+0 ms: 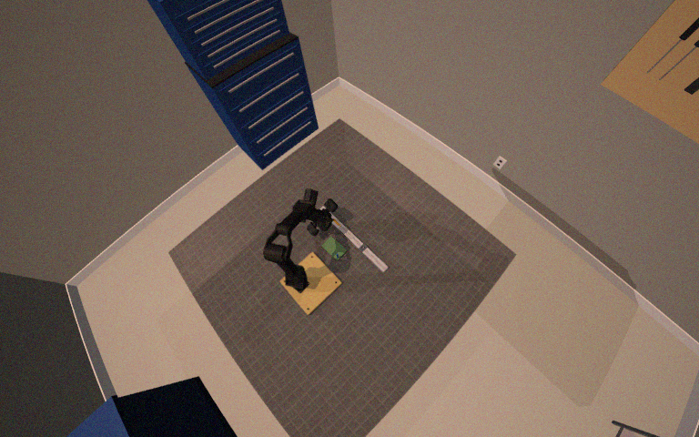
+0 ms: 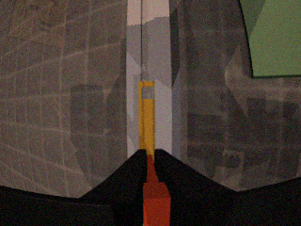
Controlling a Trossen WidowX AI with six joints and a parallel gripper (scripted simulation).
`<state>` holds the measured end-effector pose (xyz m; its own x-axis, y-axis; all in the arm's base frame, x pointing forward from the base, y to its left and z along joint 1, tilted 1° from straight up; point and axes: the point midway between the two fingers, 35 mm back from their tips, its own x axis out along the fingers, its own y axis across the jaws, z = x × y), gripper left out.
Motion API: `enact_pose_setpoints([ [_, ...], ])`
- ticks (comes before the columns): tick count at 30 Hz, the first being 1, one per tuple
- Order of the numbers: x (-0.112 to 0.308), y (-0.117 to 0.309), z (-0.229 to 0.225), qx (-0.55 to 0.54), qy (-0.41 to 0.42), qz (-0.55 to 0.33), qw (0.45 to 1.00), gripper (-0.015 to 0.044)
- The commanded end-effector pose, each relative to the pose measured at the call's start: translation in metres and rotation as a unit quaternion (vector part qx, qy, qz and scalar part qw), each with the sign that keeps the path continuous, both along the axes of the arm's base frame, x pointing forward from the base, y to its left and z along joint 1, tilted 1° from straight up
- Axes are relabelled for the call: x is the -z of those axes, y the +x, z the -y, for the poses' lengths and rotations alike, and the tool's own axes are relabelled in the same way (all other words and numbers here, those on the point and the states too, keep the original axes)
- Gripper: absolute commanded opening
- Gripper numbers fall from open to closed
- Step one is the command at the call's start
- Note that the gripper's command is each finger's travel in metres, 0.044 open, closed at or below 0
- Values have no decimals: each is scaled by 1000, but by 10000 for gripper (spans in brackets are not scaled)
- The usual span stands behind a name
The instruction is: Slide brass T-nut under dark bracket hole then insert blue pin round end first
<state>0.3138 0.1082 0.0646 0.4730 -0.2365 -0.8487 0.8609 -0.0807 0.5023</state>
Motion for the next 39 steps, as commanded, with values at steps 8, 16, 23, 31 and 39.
enact_pose_setpoints([
  [8, 2, 1, 0, -3, -1, -15, 1000, -150],
  [16, 2, 2, 0, -4, 1, -25, 1000, -150],
  [23, 1, 2, 0, -4, 1, -33, 999, -150],
  [31, 1, 3, 0, -5, 2, -42, 999, -150],
  [39, 0, 4, 0, -5, 3, -51, 999, -150],
])
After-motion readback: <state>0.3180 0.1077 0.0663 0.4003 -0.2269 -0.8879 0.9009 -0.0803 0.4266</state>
